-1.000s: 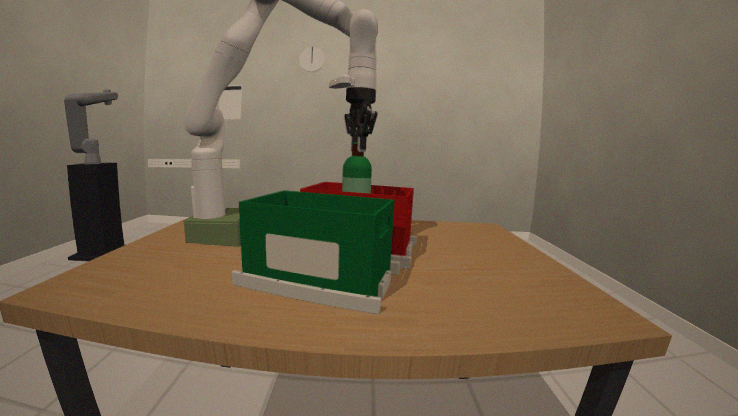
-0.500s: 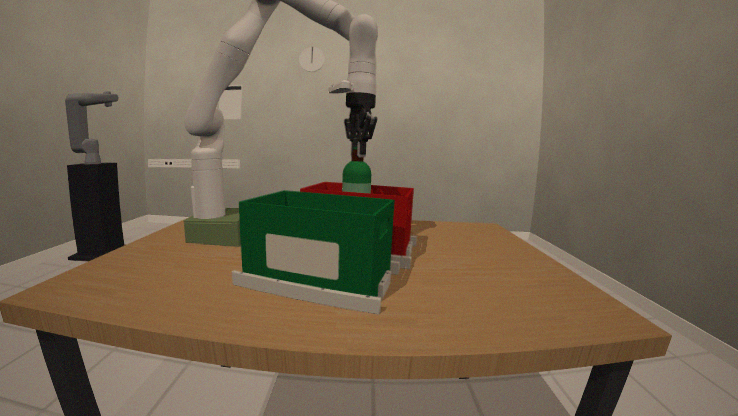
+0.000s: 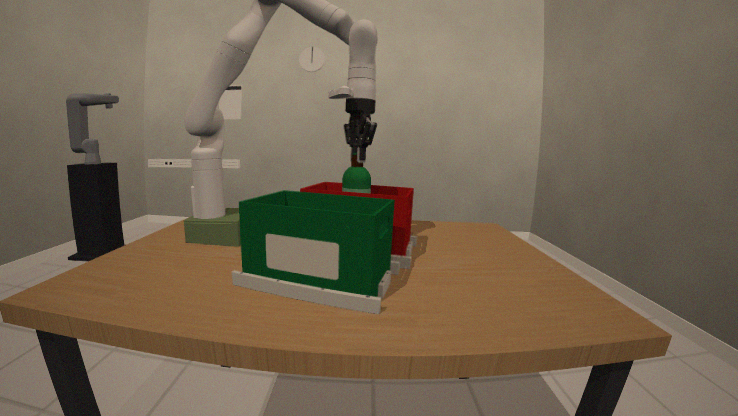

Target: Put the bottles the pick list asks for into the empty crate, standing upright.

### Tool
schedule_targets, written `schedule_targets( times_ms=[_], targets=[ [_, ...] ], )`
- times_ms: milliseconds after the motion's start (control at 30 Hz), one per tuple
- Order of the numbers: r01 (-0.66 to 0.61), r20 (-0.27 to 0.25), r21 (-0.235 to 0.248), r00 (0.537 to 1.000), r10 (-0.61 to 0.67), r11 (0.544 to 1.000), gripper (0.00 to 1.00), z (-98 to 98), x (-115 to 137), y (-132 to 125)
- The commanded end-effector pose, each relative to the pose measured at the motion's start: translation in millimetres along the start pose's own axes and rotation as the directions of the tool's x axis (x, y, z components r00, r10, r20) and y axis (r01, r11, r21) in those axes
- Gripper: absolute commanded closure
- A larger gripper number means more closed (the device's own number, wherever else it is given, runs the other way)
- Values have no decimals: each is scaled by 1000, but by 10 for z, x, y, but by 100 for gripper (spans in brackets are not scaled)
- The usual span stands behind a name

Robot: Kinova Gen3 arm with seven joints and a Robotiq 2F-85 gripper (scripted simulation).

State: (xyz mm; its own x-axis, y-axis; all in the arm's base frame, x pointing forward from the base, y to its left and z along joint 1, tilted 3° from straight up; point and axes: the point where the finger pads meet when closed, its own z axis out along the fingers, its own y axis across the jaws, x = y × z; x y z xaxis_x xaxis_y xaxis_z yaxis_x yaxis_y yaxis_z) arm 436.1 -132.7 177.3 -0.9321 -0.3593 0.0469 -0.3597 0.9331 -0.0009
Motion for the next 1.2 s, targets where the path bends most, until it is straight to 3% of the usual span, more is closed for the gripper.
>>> schedule_targets(
  times_ms=[0,1167],
  targets=[
    [0,2,1,1000,0,1000,90,4,-4,-3],
    [0,2,1,1000,0,1000,90,314,-5,-3]
  ],
)
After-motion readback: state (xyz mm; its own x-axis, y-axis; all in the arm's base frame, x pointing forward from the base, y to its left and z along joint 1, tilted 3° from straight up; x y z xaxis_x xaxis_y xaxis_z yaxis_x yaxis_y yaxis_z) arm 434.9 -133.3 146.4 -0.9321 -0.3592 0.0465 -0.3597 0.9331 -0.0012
